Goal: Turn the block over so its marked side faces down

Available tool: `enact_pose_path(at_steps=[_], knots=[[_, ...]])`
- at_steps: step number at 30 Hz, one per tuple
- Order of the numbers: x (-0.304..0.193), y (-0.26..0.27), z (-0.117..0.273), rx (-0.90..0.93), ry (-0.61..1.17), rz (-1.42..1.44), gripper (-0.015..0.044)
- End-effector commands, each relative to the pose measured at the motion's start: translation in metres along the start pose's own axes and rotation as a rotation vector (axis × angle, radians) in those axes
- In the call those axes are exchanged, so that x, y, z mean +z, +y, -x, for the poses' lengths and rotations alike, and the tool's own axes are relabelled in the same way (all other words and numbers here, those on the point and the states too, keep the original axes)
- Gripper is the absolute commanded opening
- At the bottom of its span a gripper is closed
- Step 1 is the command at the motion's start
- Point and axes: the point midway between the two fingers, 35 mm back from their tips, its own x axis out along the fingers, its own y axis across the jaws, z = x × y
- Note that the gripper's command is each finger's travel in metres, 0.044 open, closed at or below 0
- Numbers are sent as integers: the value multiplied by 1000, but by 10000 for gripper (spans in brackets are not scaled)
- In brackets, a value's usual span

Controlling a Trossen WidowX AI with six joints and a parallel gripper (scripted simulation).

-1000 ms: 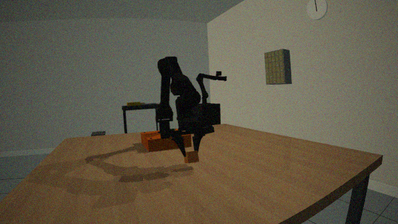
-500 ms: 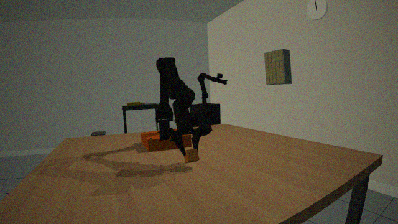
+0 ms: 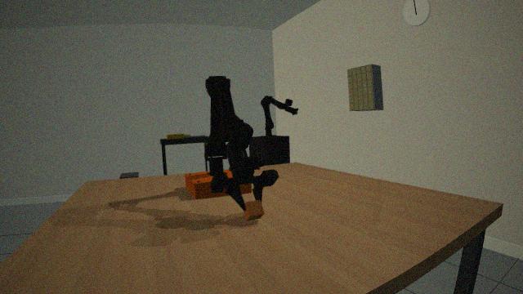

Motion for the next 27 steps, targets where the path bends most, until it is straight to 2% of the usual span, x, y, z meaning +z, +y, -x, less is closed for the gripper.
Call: enact_pose_path(at_steps=[1, 21, 27], knots=[[-4, 1, -6, 5, -60, 2, 0], [-18, 1, -5, 6, -365, 4, 0], [-19, 1, -2, 6, -396, 5, 0]])
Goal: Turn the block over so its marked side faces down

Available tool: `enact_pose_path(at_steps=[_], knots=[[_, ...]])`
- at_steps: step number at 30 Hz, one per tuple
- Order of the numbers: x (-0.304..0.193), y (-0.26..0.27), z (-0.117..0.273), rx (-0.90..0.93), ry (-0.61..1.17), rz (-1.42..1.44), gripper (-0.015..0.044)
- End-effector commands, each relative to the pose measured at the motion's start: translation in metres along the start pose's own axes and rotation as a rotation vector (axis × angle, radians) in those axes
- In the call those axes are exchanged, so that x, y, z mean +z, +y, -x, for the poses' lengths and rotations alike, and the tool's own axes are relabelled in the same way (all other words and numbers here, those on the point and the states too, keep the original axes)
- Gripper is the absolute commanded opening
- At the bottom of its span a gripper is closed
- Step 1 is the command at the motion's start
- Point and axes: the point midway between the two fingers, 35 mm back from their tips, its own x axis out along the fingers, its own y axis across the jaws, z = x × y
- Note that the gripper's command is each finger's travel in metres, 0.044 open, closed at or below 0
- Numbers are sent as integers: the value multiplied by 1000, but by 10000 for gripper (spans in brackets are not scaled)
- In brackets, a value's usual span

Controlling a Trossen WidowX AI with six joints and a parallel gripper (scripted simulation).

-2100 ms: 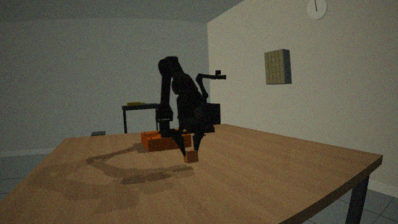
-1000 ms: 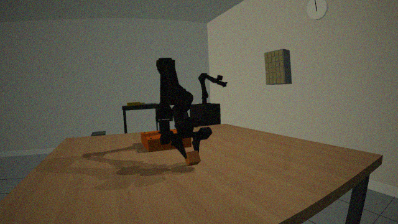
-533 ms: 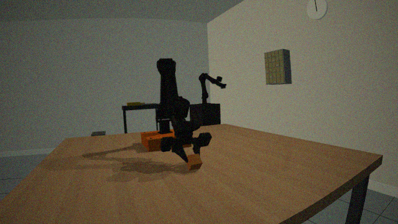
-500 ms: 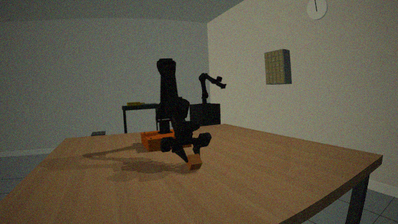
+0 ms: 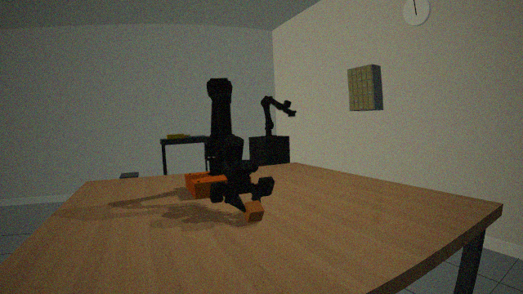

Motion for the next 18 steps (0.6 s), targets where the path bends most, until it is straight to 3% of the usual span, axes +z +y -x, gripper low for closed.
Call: enact_pose_path(at_steps=[1, 15, 18], knots=[[2, 1, 3, 5, -32, -2, 0], [2, 1, 4, 5, -42, -2, 0], [2, 1, 4, 5, -42, -2, 79]])
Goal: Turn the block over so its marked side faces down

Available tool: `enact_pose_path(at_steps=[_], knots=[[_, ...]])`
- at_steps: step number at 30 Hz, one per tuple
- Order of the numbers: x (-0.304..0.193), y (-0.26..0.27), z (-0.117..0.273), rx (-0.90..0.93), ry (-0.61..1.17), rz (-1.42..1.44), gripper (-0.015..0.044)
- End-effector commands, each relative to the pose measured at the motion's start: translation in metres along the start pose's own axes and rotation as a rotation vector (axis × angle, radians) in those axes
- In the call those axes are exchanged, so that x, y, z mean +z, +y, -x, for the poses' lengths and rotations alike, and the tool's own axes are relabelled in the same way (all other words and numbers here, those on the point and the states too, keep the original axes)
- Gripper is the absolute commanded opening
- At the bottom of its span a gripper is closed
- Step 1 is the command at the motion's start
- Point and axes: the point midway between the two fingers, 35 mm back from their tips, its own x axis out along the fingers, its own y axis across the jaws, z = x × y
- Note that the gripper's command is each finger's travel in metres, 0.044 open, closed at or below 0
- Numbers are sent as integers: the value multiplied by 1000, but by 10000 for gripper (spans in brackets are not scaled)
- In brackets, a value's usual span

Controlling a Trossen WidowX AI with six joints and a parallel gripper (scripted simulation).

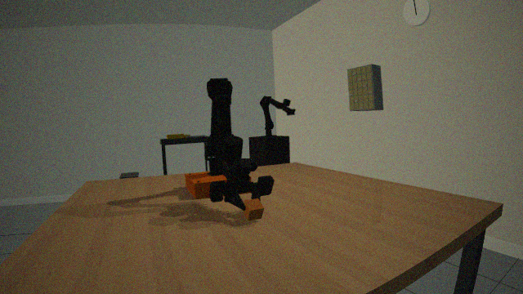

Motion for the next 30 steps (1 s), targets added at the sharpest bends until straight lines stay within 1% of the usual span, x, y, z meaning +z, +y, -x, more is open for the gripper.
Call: enact_pose_path(at_steps=[1, 14, 30], knots=[[1, 1, 0, 5, -4, -4, 105], [1, 1, 0, 5, -4, -4, 440], [1, 1, 0, 5, -4, -4, 440]])
